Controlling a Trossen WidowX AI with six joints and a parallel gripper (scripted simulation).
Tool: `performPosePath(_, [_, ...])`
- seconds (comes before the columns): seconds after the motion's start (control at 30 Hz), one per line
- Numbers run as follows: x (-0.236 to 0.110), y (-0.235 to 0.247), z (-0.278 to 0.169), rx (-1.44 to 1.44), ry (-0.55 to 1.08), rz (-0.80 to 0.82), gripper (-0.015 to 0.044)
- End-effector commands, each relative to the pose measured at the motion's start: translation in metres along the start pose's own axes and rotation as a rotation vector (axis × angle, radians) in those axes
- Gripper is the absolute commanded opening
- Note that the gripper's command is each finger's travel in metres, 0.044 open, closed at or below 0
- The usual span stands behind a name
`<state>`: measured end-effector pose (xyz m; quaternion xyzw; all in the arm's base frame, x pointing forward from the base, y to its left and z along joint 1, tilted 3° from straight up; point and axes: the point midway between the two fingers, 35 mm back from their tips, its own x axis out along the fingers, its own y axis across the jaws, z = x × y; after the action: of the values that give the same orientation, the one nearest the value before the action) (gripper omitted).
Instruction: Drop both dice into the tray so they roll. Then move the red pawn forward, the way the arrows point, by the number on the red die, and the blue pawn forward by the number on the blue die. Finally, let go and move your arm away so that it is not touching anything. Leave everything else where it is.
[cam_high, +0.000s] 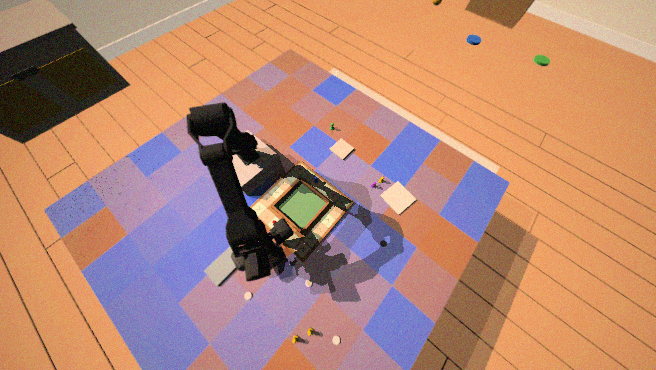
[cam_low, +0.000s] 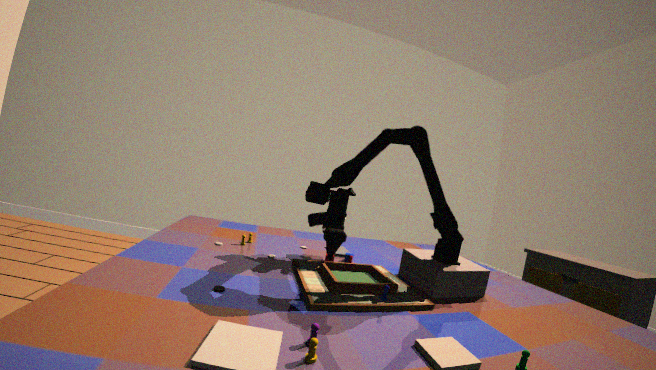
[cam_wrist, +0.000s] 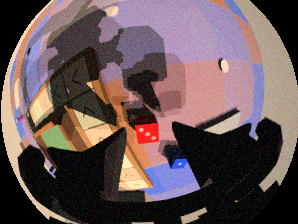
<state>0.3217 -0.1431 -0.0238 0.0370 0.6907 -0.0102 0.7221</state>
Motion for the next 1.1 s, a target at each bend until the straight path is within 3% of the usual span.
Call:
performPosePath(0.0, [0.010, 0.002, -0.004, 0.004, 0.014, 0.011, 0.0275])
performPosePath(0.07, [0.010, 0.002, -0.004, 0.004, 0.014, 0.011, 0.0275])
performPosePath(0.27, [0.010, 0.002, -0.004, 0.004, 0.014, 0.011, 0.0118])
performPosePath(0.5, [0.010, 0.002, -0.004, 0.004, 0.014, 0.011, 0.0071])
performPosePath(0.6, [0.006, 0.005, 0.000, -0.013, 0.001, 0.016, 0.0000])
performPosePath(1.07, [-0.087, 0.008, 0.008, -0.005, 0.006, 0.014, 0.0000])
